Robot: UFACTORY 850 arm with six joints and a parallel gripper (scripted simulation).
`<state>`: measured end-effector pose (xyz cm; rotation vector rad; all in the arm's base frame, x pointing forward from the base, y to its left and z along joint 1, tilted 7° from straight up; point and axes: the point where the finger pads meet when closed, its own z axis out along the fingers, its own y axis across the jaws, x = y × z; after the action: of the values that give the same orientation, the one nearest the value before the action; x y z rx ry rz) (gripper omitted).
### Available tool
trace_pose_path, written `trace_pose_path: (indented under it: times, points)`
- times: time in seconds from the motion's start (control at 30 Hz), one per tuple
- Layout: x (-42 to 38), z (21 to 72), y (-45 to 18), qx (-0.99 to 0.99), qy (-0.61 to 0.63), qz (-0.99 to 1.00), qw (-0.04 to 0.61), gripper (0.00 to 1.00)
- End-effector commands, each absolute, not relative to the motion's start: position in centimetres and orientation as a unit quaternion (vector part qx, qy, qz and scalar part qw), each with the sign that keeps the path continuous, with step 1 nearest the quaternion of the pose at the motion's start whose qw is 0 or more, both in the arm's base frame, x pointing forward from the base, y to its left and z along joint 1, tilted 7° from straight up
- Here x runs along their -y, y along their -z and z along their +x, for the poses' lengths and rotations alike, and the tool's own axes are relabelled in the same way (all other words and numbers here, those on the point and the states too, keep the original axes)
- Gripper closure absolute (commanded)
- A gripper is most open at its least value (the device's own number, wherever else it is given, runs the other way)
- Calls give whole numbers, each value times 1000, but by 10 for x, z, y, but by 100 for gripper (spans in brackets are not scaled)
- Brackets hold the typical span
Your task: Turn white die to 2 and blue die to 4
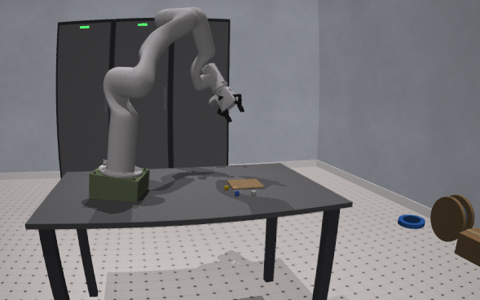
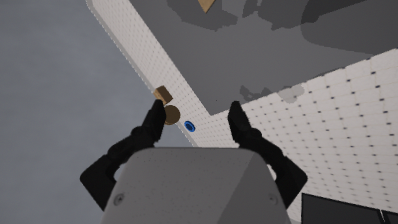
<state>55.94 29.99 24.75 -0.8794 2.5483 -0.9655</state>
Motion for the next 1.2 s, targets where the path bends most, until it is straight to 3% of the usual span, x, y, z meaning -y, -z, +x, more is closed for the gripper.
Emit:
trace_pose_path:
  times: [0.0, 0.6, 1.17]
  points:
    - [-300, 560, -249, -881, 334, -304, 140, 0]
    - [-297, 560, -247, -884, 331, -301, 137, 0]
    - [-120, 552, -177, -981, 180, -68, 33, 0]
